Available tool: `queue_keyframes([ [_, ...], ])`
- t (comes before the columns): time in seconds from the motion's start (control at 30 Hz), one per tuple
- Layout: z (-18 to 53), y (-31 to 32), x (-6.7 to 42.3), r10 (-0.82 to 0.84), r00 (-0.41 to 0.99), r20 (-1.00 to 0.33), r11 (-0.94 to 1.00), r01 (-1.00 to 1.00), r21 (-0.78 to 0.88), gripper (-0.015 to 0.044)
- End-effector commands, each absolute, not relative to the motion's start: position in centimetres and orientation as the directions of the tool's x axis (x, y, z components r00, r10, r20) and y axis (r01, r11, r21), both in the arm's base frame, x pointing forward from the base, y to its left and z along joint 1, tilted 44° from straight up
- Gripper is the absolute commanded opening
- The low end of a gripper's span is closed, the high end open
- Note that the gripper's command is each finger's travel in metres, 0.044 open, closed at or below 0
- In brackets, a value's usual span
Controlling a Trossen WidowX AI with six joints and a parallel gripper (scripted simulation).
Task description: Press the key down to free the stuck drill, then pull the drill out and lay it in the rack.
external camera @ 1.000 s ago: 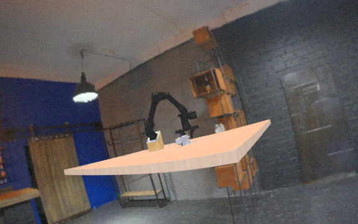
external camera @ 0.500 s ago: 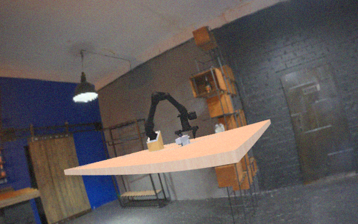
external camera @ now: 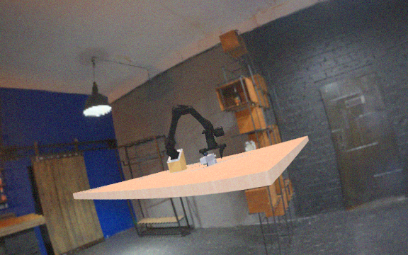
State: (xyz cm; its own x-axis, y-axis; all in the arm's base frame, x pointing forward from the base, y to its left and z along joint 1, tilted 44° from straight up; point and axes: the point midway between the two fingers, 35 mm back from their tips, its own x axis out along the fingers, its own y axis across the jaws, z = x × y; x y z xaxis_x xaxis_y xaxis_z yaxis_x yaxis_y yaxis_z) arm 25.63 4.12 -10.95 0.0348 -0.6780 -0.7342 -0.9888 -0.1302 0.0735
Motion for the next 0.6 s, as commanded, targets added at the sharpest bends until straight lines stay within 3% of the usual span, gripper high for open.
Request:
queue_keyframes([
  [0.0, -10.79, 3.88, 25.67, -0.68, 0.036, -0.732, -0.133, -0.988, 0.074, 0.044],
  [0.3, -10.61, 3.57, 25.74, -0.68, 0.036, -0.732, -0.133, -0.988, 0.075, 0.044],
  [0.57, -10.77, 3.79, 25.72, -0.678, 0.035, -0.734, -0.13, -0.989, 0.073, 0.023],
])
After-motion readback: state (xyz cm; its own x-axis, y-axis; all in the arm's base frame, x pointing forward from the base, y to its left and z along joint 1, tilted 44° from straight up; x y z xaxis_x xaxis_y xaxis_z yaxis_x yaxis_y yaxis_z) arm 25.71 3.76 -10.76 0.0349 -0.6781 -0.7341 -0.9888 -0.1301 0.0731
